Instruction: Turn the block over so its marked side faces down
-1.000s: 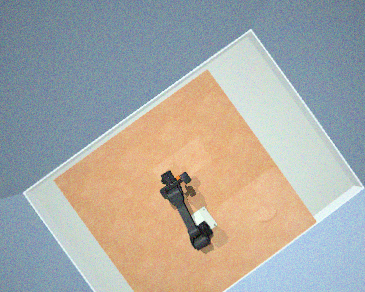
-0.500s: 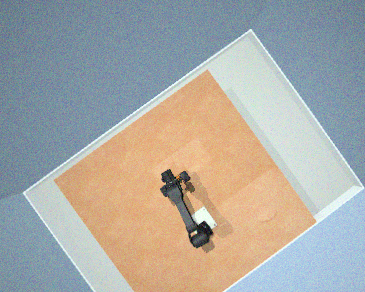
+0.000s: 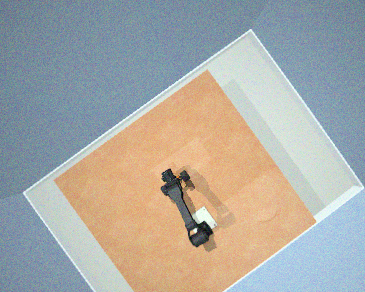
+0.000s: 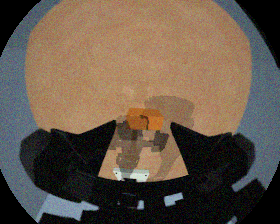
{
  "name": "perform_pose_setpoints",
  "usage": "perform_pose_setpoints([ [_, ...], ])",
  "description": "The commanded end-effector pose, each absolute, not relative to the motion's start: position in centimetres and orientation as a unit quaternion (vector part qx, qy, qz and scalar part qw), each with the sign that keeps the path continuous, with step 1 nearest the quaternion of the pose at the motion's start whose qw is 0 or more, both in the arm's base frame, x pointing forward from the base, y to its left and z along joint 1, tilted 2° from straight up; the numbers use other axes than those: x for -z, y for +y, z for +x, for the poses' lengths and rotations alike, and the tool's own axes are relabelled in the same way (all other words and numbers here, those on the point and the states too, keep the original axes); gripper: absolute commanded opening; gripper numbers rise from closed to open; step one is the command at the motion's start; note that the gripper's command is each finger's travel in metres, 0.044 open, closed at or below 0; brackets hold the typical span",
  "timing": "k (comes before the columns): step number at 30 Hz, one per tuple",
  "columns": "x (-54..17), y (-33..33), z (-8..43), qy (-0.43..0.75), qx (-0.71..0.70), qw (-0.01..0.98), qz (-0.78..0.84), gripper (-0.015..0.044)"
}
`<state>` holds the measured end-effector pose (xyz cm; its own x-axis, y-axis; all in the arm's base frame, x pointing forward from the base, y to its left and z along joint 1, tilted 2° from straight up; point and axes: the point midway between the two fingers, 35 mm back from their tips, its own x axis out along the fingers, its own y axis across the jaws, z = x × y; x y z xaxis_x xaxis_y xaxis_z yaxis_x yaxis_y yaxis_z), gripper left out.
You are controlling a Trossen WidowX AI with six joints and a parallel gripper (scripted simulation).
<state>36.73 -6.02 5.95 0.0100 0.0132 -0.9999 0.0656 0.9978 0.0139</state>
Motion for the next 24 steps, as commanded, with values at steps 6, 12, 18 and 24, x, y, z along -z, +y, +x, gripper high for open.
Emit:
perform_pose_setpoints([
  [6, -4.3, -6.0, 36.7, 0.706, 0.020, 0.708, 0.029, 0.0440],
  [12, -3.9, -6.0, 36.7, 0.706, 0.020, 0.708, 0.029, 0.0387],
  [18, -3.9, -6.0, 36.7, 0.706, 0.020, 0.708, 0.029, 0.0269],
  [24, -3.9, -6.0, 36.7, 0.706, 0.020, 0.708, 0.029, 0.0229],
])
